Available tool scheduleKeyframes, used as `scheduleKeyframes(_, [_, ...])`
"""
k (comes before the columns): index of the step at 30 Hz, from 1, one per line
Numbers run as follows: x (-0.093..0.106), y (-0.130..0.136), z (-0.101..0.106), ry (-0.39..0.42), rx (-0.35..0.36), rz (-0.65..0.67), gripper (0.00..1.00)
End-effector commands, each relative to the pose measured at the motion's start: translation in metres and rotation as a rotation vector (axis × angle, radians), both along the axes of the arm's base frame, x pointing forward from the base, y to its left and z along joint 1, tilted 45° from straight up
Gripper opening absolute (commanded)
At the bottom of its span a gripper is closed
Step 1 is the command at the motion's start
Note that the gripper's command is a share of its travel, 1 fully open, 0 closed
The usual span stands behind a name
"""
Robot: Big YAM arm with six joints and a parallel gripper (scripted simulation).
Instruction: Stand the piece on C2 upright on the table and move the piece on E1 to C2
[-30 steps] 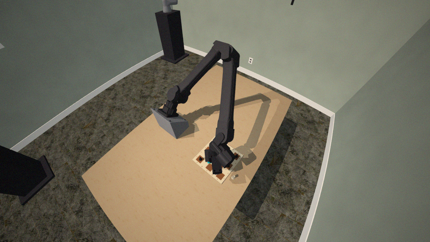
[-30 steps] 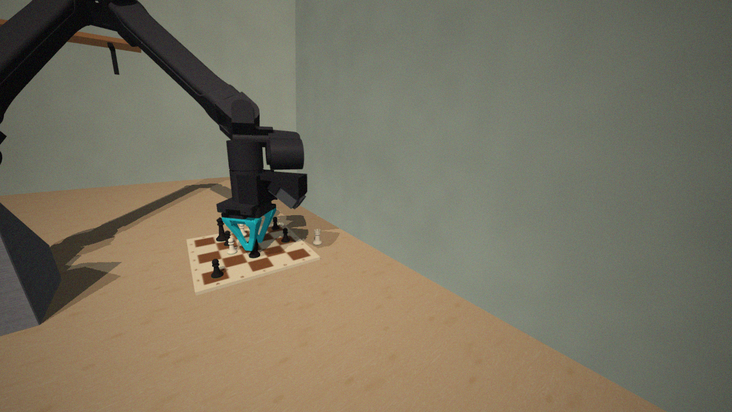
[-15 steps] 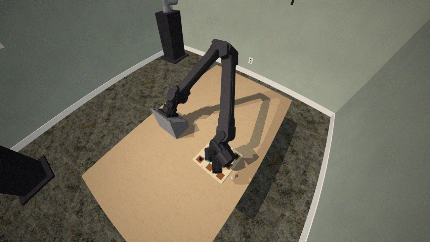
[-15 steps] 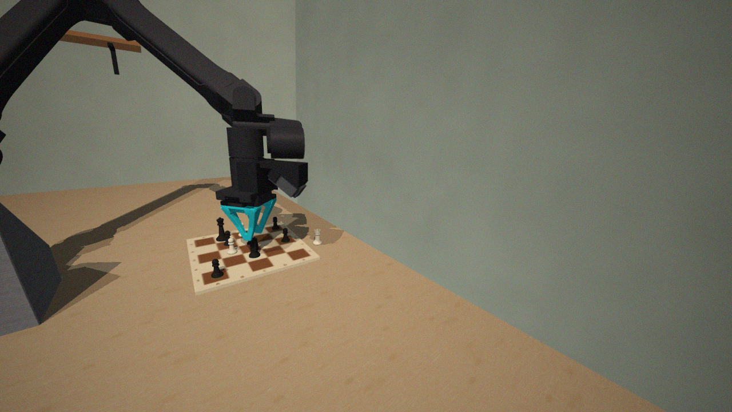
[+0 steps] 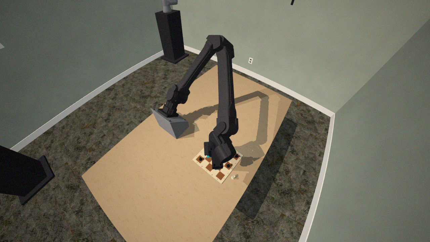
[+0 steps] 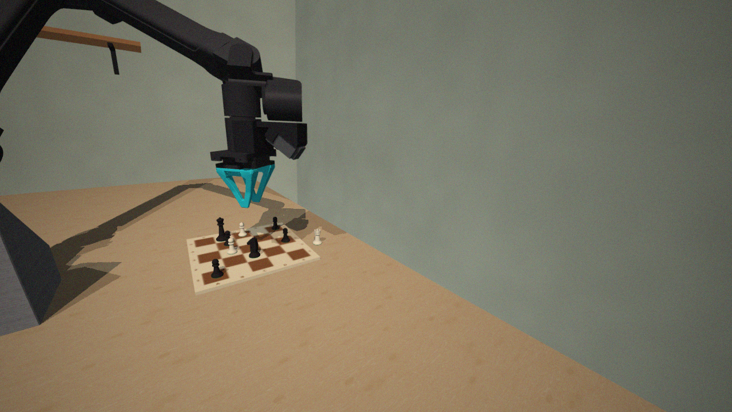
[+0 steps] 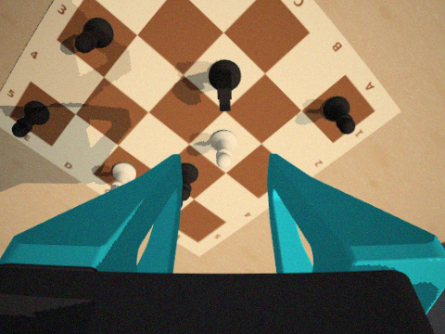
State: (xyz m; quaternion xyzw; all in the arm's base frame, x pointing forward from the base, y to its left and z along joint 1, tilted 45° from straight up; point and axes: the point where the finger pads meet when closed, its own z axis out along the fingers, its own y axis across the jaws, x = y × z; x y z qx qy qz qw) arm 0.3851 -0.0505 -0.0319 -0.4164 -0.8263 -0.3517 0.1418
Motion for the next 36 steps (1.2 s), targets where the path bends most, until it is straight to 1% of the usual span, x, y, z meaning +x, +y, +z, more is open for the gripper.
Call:
scheduleKeyframes(1, [0.011,-0.012,0.003,-0.03,-0.009,0.013,0.36])
scheduleKeyframes(2, [0.011,-0.012,0.003,-0.03,-0.009,0.013,0.36])
scheduleKeyframes(3, [0.009,0.0,0.002,-0.026,-0.004,0.038,0.36])
scheduleKeyframes(5, [0.011,-0.002,0.002,-0.032,-0.008,0.035,0.36])
scheduleKeyframes(6, [0.011,-0.002,0.002,-0.032,-0.008,0.035,1.0])
scheduleKeyframes(27, [0.011,-0.003,0.003,-0.031,-0.007,0.033,1.0])
scheduleKeyframes(31, [0.016,-0.022,0.016,-0.056,-0.022,0.002,1.0])
scheduleKeyframes(32, [0.017,-0.025,0.021,-0.066,-0.027,0.002,1.0])
scheduleKeyframes(34, [0.017,-0.029,0.026,-0.066,-0.028,0.003,1.0])
scheduleKeyframes(36, [0.017,-0.029,0.026,-0.066,-0.028,0.003,1.0])
